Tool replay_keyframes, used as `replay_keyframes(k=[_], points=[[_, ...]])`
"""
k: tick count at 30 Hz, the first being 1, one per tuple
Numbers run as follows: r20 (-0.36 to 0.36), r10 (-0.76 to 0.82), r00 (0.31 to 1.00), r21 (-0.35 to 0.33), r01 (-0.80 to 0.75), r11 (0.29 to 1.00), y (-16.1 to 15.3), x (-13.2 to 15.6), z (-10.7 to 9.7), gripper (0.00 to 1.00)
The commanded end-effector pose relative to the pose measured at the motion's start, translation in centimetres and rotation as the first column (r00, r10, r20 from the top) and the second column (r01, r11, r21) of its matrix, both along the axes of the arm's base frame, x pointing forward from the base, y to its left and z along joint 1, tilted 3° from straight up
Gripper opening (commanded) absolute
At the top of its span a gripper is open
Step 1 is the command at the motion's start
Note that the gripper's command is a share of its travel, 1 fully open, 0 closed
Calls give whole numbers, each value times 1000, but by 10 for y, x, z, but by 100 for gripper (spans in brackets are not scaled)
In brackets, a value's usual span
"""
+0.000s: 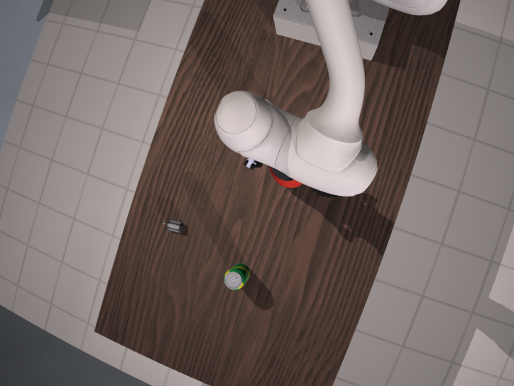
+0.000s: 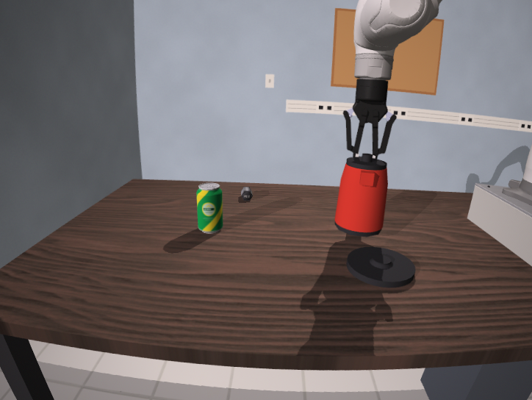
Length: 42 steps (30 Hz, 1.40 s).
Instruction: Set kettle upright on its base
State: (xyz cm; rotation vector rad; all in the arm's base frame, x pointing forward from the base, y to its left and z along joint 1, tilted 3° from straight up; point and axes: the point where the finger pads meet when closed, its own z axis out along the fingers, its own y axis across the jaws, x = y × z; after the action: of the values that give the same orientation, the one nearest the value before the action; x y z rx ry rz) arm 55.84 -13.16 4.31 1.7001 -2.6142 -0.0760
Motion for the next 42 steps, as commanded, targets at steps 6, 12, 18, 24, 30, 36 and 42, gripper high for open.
replay_keyframes(k=[6, 12, 18, 24, 30, 36, 42], points=[[1, 0, 1000, 0, 0, 1000, 28, 0, 2, 10], [1, 0, 1000, 0, 0, 1000, 42, 0, 2, 10], [1, 0, 1000, 0, 0, 1000, 61, 0, 3, 10], [1, 0, 1000, 0, 0, 1000, 78, -1, 3, 10], [1, 0, 1000, 0, 0, 1000, 87, -1, 3, 10], [1, 0, 1000, 0, 0, 1000, 100, -1, 4, 10], [1, 0, 1000, 0, 0, 1000, 110, -1, 4, 10]])
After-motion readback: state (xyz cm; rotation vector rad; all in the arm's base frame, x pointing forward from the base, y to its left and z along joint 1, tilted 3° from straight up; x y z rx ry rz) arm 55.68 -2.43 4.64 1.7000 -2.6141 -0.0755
